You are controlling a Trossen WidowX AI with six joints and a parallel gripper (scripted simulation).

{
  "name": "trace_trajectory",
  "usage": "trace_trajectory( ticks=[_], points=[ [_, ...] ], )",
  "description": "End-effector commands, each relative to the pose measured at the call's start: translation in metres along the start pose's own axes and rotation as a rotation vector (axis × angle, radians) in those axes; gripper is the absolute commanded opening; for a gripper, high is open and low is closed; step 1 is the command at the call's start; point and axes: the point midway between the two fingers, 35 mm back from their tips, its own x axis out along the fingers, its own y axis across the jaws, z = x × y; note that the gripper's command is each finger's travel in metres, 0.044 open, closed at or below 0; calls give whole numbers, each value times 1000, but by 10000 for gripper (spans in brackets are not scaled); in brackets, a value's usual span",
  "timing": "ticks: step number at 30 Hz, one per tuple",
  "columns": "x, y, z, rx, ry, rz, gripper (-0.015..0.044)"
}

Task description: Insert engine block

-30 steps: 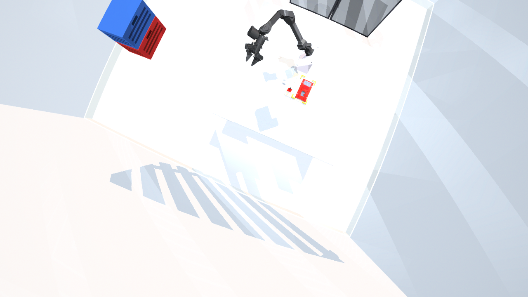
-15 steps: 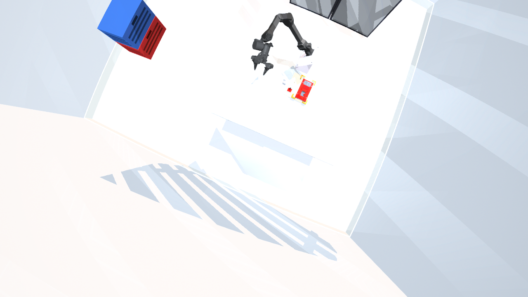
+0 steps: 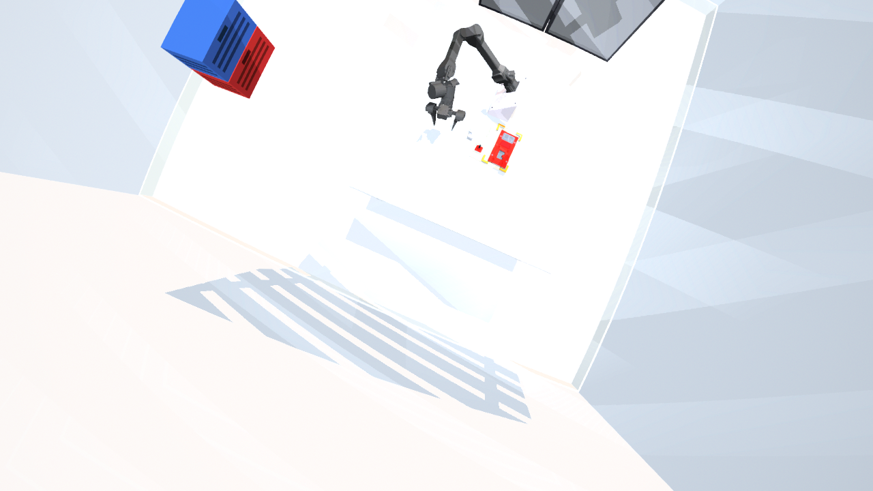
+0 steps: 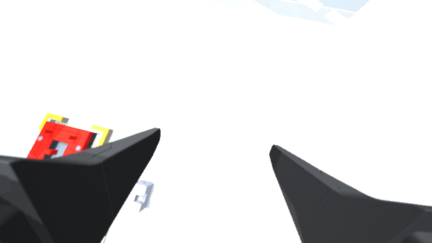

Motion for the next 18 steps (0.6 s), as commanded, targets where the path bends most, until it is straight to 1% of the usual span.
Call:
trace_trajectory(
  ticks=[1,18],
  points=[
    [11,22,-14,-135,80,35,440],
    [24,81,-59,-633,305,166,440]
  ],
)
